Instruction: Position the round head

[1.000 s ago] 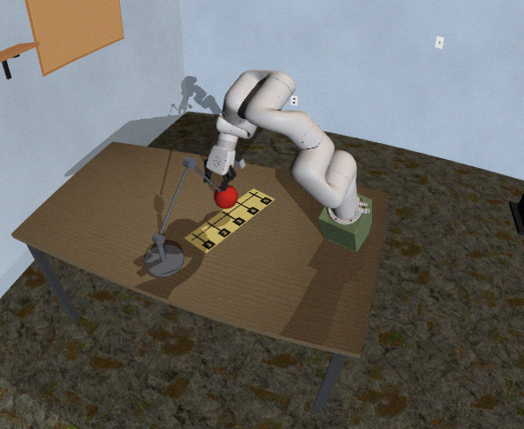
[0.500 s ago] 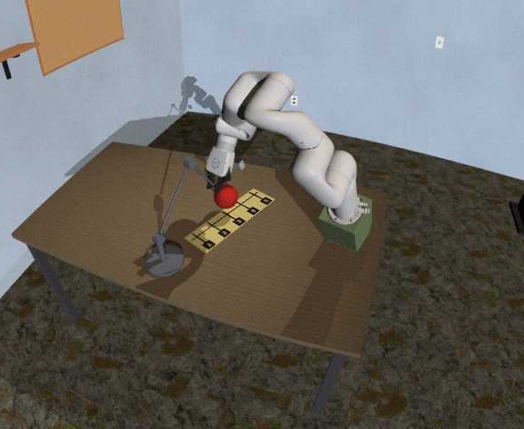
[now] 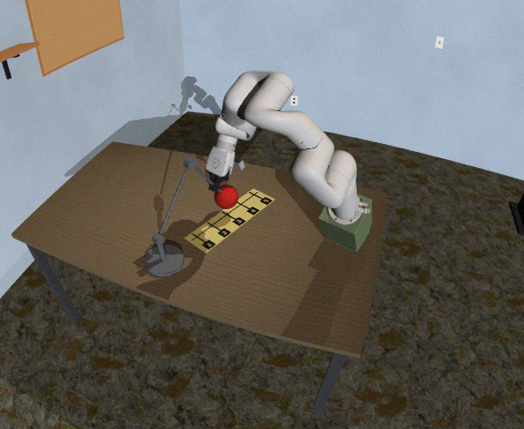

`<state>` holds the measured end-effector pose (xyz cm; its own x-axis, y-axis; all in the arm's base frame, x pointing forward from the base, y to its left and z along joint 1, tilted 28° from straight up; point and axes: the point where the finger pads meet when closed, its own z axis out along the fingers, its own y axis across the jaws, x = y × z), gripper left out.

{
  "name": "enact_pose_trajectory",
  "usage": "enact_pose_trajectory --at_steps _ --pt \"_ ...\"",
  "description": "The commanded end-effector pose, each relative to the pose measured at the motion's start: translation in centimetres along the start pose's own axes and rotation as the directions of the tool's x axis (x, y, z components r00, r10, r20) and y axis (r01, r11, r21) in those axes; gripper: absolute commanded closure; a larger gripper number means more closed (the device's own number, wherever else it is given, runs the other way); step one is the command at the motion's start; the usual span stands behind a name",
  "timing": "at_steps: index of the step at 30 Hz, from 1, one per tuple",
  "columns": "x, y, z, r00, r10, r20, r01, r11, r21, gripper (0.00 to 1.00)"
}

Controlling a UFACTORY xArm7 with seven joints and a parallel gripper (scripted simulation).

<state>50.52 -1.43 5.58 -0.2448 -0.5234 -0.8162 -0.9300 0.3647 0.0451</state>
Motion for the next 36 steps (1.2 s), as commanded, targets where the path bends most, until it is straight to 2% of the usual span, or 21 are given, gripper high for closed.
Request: enact_pose_trajectory --at_steps 1,11,36 --pt "0.0 -0.2 -0.2 1.0 -0.002 -0.001 0.002 1.0 0.005 1.0" --pt "0.0 -0.2 -0.2 1.0 -0.002 -0.001 0.002 1.0 0.005 1.0" --pt "5.4 -0.3 -1.6 1.0 -0.004 -0.001 0.004 1.0 0.005 1.0"
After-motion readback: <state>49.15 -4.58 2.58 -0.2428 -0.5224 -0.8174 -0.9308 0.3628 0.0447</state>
